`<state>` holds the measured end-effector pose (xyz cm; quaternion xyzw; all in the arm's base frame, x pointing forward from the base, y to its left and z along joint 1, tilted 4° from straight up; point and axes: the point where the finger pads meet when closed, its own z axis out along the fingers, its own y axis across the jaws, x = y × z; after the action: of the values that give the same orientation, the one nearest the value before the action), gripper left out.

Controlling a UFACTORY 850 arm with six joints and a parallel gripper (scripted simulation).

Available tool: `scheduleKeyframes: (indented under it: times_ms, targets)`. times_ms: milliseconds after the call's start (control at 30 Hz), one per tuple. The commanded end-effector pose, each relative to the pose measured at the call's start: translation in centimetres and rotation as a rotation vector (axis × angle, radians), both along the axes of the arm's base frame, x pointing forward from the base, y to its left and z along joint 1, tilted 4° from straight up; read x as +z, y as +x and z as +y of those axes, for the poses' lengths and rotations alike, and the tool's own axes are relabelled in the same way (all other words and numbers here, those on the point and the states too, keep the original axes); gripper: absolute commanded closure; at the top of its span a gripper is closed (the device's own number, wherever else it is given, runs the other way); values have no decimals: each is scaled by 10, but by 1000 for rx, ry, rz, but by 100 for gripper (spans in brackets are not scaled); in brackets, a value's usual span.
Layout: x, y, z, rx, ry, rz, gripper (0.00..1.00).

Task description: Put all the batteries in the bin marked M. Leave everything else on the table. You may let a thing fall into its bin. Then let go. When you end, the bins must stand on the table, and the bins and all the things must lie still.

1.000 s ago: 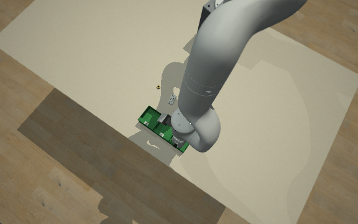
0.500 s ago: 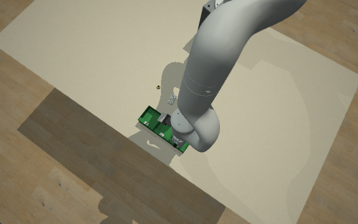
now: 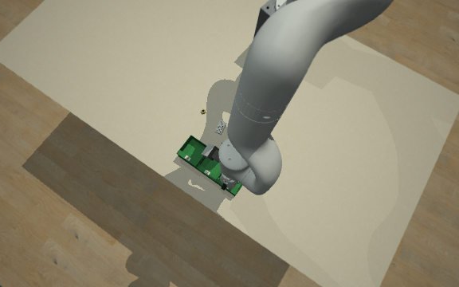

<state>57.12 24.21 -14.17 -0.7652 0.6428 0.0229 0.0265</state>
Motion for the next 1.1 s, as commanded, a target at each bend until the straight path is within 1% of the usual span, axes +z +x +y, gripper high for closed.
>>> scheduleKeyframes:
  times_ms: [0, 833, 967, 1067]
  targets:
    - [2, 1, 0, 0, 1, -2, 72]
    - [30, 1, -2, 0, 1, -2, 72]
    - [50, 1, -3, 0, 1, -2, 72]
    - [52, 1, -3, 0, 1, -2, 72]
